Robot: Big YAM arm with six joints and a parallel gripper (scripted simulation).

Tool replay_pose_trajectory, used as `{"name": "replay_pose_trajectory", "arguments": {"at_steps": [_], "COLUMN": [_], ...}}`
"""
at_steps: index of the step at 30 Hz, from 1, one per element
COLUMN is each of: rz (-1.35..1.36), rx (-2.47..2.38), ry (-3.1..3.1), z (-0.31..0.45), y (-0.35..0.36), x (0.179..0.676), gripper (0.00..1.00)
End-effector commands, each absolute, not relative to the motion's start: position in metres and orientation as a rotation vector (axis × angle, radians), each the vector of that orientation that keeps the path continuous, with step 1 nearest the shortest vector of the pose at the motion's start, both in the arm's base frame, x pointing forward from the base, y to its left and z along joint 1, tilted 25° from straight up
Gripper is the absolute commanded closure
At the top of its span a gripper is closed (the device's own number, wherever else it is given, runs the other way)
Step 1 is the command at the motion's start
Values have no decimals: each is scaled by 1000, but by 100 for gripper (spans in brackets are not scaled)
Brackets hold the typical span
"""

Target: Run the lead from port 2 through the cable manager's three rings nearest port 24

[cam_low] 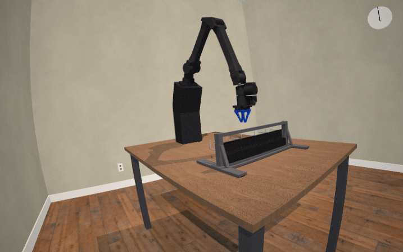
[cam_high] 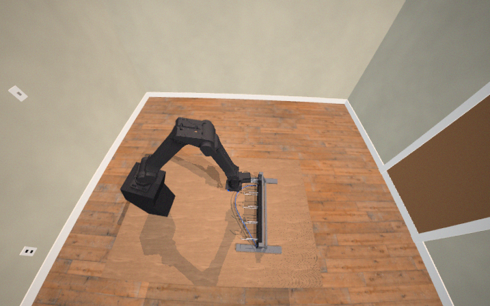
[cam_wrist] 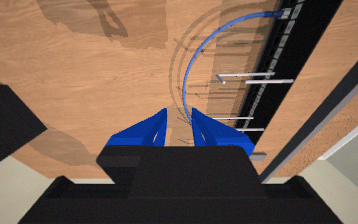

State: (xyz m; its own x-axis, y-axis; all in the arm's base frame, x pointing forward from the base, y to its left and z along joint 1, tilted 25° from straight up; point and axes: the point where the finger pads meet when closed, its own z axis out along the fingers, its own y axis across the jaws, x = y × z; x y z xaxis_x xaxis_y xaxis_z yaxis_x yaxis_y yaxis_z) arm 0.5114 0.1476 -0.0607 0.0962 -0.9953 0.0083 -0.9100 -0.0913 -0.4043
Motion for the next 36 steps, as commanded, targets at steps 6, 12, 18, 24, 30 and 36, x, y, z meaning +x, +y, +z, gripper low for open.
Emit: {"name": "replay_pose_trajectory", "arguments": {"at_steps": [6, 12, 18, 24, 30, 36], "rz": [-436, -438, -438, -438, -438, -439], "rx": [-1988, -1993, -1993, -1993, -1993, -1993], "ry": [1922, 1916, 1916, 1916, 1916, 1916], "z": [-49, -48, -48, -48, -48, -49], "y": [141, 141, 141, 141, 141, 141], "x": [529, 529, 529, 529, 529, 530], "gripper": [68, 68, 68, 68, 68, 68]}}
